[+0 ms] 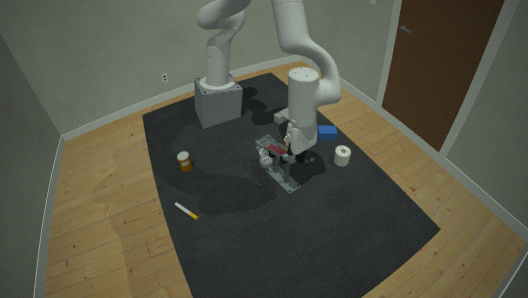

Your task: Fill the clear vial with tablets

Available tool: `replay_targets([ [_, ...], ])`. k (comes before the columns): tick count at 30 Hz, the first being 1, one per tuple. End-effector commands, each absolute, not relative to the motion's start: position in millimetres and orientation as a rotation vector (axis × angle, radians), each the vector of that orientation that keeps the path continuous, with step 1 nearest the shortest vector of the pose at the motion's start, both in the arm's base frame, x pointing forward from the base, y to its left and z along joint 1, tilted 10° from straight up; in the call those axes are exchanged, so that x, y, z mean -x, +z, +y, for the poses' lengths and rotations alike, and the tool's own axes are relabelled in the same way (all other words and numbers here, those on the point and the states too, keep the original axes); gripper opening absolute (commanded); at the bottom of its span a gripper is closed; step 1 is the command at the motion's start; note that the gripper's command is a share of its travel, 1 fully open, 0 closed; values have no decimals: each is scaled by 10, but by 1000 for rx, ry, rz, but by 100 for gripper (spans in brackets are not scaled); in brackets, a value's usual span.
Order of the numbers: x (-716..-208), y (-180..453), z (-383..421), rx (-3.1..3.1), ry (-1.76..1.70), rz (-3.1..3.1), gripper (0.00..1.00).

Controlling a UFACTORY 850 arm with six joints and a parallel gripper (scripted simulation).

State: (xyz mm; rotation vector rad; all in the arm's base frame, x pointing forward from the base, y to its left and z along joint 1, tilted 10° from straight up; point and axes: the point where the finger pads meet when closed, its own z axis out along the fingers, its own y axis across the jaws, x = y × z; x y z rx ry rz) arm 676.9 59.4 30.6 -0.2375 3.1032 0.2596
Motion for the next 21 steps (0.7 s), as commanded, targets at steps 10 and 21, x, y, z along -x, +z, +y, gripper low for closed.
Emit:
replay_targets([
  [10,-6721,297,587,237,259,3101,0],
  [21,-6679,281,583,237,259,3101,0],
])
